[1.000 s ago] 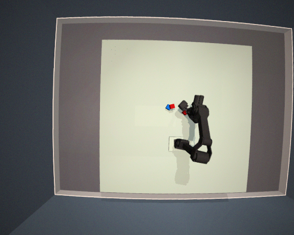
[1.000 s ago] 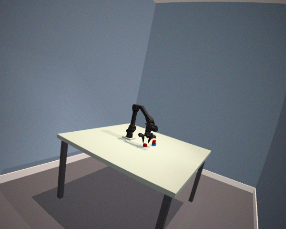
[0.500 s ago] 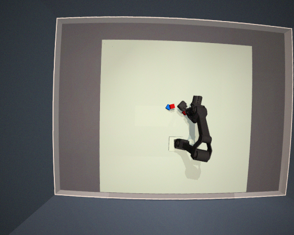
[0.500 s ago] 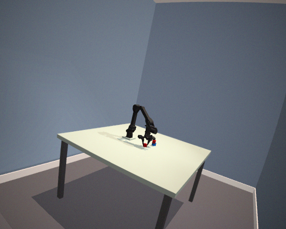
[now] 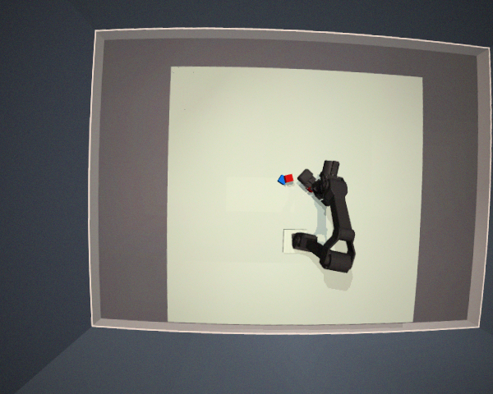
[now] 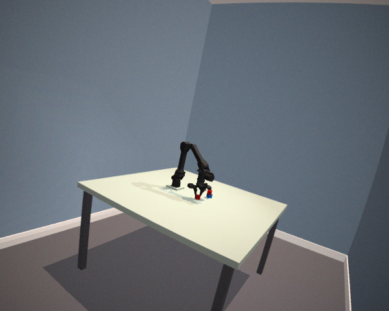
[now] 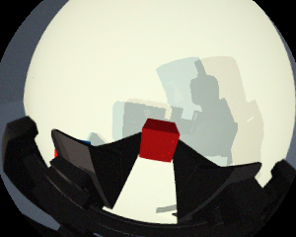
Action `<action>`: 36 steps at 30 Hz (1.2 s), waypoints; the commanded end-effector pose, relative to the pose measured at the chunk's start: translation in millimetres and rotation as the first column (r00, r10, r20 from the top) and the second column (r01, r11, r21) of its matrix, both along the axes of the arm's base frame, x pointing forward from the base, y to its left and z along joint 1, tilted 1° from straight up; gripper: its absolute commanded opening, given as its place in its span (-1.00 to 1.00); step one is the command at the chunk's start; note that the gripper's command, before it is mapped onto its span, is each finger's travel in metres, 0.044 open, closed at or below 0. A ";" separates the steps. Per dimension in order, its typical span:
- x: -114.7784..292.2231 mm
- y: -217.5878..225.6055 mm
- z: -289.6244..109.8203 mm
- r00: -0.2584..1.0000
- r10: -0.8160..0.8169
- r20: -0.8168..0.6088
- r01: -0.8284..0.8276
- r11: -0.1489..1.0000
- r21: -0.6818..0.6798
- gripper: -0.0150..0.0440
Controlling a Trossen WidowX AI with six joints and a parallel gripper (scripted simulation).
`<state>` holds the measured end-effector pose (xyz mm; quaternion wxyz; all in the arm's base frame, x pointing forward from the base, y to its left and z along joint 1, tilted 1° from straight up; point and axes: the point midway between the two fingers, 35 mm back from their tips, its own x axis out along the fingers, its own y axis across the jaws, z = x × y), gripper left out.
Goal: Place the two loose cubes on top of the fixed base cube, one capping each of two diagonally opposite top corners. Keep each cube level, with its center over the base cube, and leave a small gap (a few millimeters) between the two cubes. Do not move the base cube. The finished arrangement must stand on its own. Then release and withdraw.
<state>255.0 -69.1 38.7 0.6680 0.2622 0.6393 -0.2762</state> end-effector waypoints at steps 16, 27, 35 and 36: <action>6.0 -1.2 46.4 1.000 0.009 0.008 -0.009 1.000 -0.007 -0.14; 3.8 0.7 72.8 1.000 0.000 -0.002 0.000 1.000 0.003 -0.14; 0.3 2.6 91.8 1.000 -0.009 -0.012 0.009 1.000 0.012 -0.14; -0.2 2.9 94.1 1.000 -0.010 -0.014 0.010 1.000 0.014 -0.14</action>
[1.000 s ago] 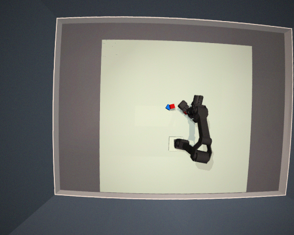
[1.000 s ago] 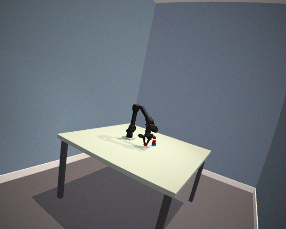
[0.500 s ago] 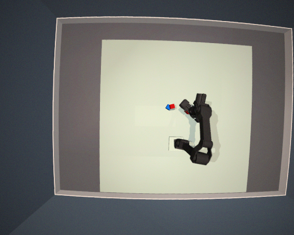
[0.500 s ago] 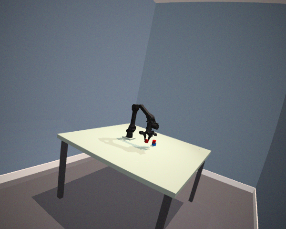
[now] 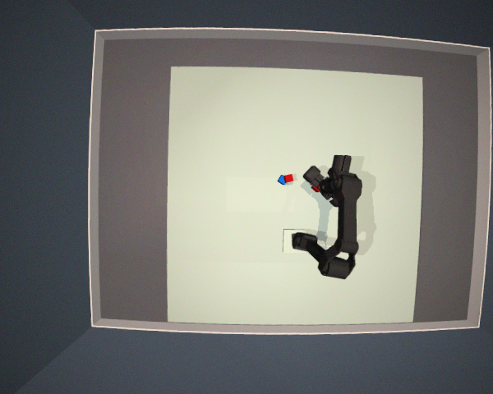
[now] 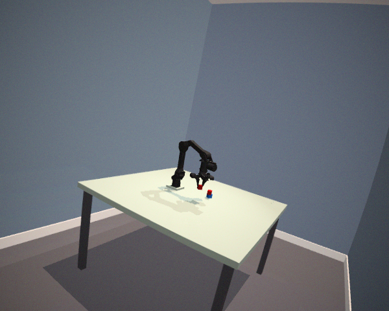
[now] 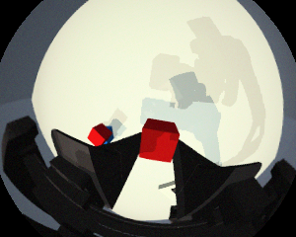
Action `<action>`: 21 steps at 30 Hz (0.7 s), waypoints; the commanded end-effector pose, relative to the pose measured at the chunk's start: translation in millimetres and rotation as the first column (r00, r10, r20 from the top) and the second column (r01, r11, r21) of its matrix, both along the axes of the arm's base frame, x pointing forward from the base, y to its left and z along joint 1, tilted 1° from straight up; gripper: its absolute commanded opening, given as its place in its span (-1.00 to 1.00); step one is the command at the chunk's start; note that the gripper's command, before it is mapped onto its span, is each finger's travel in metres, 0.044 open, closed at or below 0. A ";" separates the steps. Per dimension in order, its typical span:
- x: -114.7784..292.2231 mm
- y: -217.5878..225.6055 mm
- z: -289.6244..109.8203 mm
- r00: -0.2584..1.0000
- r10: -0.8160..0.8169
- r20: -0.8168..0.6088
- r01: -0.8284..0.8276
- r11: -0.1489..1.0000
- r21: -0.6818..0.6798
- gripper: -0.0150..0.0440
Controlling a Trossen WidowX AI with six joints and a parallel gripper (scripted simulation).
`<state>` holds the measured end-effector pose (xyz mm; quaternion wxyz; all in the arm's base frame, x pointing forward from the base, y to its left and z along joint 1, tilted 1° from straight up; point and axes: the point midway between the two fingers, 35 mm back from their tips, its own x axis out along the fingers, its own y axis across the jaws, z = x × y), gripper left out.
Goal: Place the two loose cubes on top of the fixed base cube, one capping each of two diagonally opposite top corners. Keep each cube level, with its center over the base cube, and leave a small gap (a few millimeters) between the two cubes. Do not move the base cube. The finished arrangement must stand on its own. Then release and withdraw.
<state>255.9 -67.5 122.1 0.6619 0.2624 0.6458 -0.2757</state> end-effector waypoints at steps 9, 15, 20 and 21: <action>-3.9 3.3 21.9 1.000 -0.020 -0.006 0.020 1.000 0.013 -0.14; 4.3 16.9 21.2 0.996 -0.084 -0.003 0.084 0.996 0.014 -0.14; 11.4 30.3 20.5 0.990 -0.144 -0.001 0.144 0.989 0.015 -0.14; 12.7 33.1 20.3 0.988 -0.156 -0.001 0.156 0.988 0.016 -0.14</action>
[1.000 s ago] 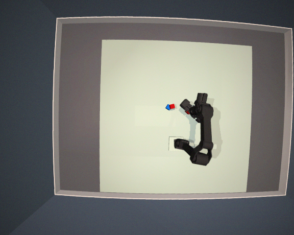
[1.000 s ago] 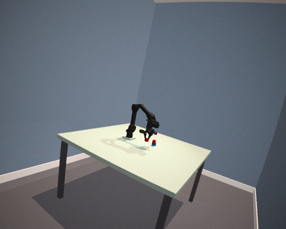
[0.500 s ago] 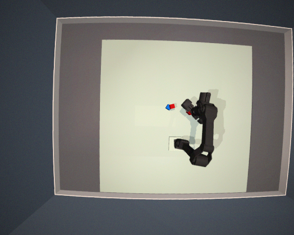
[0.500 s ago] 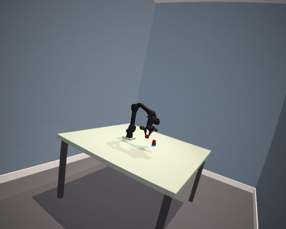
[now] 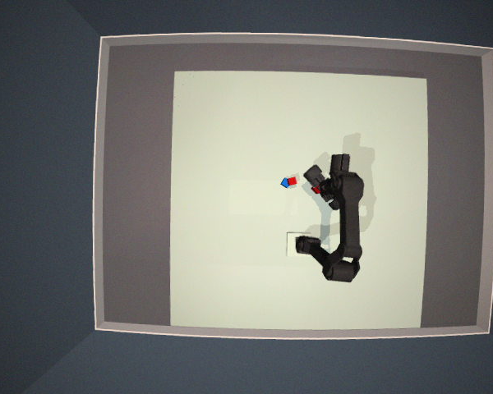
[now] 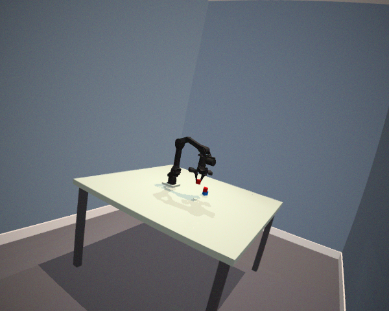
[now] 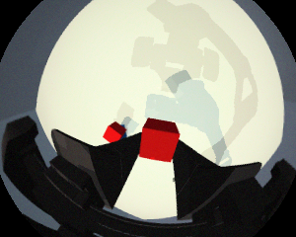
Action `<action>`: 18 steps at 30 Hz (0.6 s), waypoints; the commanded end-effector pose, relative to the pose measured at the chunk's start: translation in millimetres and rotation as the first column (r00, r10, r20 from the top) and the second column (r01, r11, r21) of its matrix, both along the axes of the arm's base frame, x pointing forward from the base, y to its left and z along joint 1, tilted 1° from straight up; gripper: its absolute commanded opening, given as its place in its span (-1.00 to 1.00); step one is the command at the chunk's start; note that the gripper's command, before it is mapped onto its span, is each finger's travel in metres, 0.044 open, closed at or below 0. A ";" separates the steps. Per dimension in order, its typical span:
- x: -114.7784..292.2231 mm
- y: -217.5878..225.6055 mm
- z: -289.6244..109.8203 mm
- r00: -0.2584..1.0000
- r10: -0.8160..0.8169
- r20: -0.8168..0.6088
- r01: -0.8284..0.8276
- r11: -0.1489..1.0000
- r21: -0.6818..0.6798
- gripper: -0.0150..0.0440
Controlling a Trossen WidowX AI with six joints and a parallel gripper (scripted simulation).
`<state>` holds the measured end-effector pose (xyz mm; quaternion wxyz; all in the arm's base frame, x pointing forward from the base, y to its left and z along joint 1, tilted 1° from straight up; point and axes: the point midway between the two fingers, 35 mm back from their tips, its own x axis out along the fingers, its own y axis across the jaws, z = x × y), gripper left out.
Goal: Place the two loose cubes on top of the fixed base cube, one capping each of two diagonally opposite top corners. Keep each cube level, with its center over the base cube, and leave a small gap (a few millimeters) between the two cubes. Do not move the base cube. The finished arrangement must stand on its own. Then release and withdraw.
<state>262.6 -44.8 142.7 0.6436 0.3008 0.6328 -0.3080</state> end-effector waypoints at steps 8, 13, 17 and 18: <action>15.7 33.2 -1.7 0.990 -0.143 0.006 0.143 0.990 0.006 -0.14; 20.7 48.3 -2.7 0.979 -0.202 0.008 0.202 0.979 0.009 -0.14; 24.0 60.7 -3.6 0.969 -0.249 0.009 0.249 0.969 0.010 -0.14; 24.8 63.9 -3.8 0.965 -0.260 0.009 0.260 0.966 0.011 -0.14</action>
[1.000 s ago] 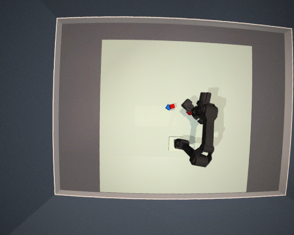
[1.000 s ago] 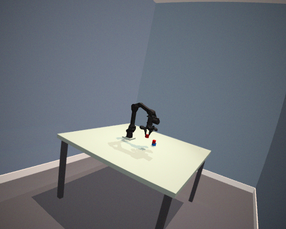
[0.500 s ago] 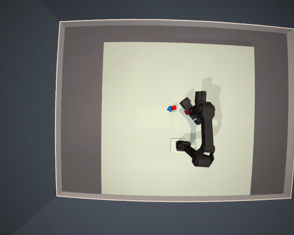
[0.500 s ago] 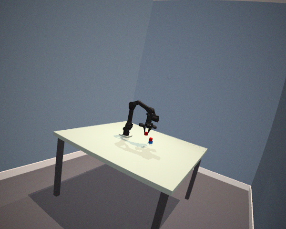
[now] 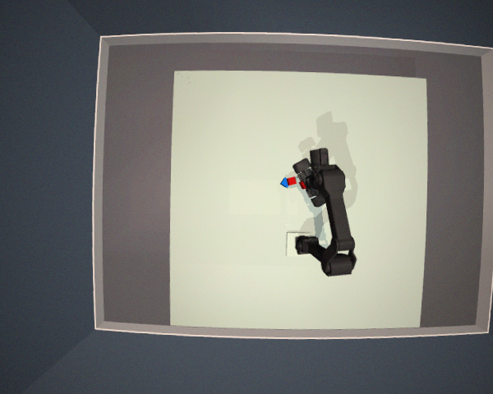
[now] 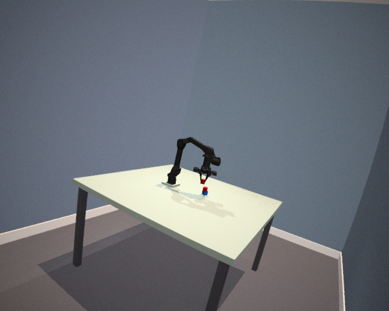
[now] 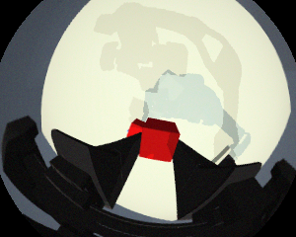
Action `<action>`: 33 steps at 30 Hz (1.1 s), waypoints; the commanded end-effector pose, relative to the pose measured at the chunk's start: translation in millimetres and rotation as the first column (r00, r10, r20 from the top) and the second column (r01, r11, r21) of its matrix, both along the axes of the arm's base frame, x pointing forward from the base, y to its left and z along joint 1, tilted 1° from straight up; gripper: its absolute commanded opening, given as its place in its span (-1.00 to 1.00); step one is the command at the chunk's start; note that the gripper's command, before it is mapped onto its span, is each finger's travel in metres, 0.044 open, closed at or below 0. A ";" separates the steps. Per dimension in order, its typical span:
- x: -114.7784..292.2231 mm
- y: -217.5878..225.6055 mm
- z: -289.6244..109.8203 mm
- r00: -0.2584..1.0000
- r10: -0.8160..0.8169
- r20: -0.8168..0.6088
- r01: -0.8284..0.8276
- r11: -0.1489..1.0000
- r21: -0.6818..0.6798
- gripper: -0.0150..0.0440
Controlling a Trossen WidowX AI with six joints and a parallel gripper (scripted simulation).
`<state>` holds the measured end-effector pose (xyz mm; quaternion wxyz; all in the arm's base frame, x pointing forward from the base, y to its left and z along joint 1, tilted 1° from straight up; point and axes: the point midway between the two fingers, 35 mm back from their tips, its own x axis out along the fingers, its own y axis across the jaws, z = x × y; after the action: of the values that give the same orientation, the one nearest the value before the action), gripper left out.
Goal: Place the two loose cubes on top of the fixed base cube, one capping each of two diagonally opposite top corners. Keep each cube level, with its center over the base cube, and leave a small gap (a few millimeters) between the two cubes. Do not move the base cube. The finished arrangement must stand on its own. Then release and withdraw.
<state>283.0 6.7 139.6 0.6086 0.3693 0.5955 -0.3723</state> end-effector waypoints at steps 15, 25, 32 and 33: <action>11.5 61.1 -4.3 0.973 -0.232 0.004 0.232 0.973 0.014 -0.14; 12.0 82.4 -6.1 0.950 -0.313 -0.004 0.313 0.949 0.019 -0.14; 11.8 82.5 -19.9 0.949 -0.317 -0.004 0.317 0.948 0.019 -0.14; 11.6 82.5 -23.0 0.948 -0.317 -0.004 0.317 0.948 0.019 -0.14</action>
<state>296.5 88.4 127.5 0.5423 0.4646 0.5320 -0.4549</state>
